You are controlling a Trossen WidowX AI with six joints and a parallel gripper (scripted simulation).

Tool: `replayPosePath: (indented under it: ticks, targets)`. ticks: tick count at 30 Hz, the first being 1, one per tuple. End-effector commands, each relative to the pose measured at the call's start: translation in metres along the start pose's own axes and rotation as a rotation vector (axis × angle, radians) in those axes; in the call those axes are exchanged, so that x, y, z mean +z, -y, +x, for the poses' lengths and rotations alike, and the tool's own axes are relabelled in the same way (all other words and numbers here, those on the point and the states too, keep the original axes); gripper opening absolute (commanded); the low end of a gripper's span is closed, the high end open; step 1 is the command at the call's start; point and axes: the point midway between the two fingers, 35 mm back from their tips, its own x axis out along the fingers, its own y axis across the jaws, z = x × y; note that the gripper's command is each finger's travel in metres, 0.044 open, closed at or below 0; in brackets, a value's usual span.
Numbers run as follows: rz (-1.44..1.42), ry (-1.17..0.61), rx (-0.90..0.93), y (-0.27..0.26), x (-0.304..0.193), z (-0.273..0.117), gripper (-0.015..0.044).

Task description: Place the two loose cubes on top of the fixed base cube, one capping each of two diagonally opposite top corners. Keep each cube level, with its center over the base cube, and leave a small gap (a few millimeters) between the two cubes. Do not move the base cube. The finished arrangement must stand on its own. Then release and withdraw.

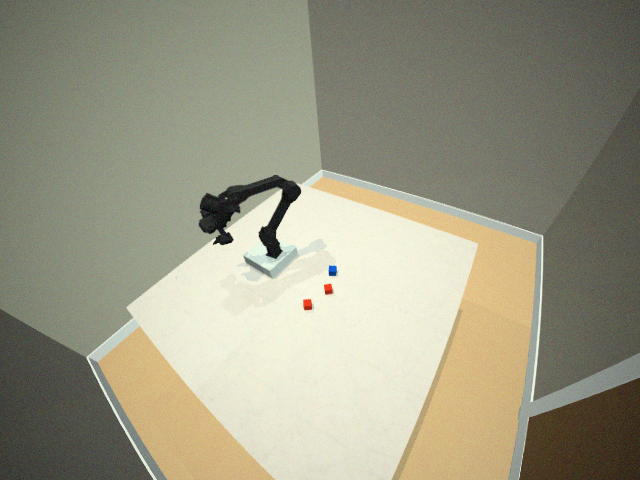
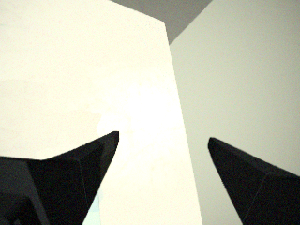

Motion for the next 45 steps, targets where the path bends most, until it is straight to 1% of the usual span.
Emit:
replayPosePath:
  ticks: [1, 5, 6, 16, 26, 36, 45]
  targets:
    - [-0.006, 0.001, 0.004, -0.001, 0.001, 0.000, 0.0374]
    - [-0.120, 0.029, 0.081, -0.022, 0.019, 0.000, 0.0269]
    - [-0.154, 0.037, 0.104, -0.029, 0.024, -0.001, 0.0265]
    - [-0.510, 0.122, 0.317, -0.104, 0.065, -0.015, 0.0265]
    - [-0.877, 0.207, 0.504, -0.188, 0.082, -0.045, 0.0265]
    - [-1.254, 0.288, 0.666, -0.272, 0.073, -0.088, 0.0265]
    - [-1.601, 0.354, 0.787, -0.340, 0.038, -0.134, 0.0265]
